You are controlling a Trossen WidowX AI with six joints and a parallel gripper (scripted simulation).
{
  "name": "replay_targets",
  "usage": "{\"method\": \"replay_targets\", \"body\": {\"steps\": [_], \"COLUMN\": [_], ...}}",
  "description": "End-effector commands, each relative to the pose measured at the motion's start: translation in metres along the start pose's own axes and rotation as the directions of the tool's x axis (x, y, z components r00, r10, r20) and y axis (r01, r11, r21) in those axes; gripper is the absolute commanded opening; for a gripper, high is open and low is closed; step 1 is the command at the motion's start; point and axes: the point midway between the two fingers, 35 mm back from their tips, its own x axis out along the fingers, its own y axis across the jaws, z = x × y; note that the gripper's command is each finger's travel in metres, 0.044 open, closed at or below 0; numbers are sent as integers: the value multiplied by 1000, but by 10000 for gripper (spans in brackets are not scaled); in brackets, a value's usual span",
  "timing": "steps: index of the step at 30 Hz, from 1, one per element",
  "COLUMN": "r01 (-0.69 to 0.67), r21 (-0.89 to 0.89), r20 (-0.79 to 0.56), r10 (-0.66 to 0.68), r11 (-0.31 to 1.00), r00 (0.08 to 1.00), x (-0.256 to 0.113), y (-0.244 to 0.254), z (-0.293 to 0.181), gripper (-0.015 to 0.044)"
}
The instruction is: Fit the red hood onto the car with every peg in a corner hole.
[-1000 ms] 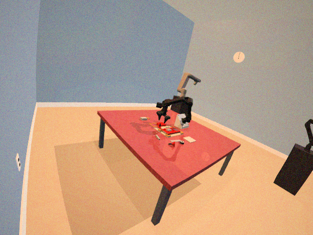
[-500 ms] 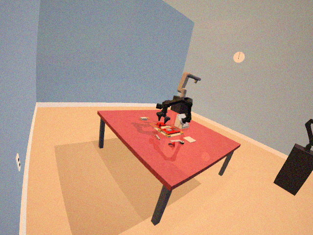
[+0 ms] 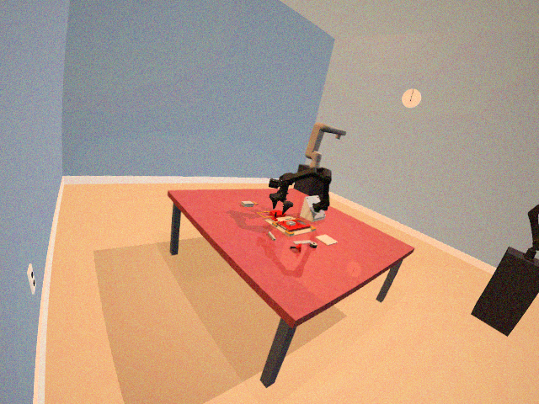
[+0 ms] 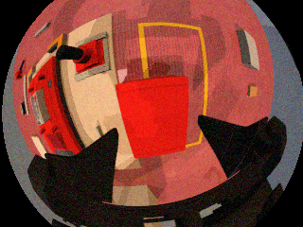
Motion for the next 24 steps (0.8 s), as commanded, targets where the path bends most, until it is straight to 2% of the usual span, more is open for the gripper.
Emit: {"method": "replay_targets", "body": {"steps": [1,24], "r01": [-7,-7], "r21": [4,3], "r20": [-2,-2], "r10": [7,7], "r11": [1000,1000], "r00": [1000,1000], "x": [4,16], "y": [1,1], "z": [-1,-1], "gripper": [440,440]}}
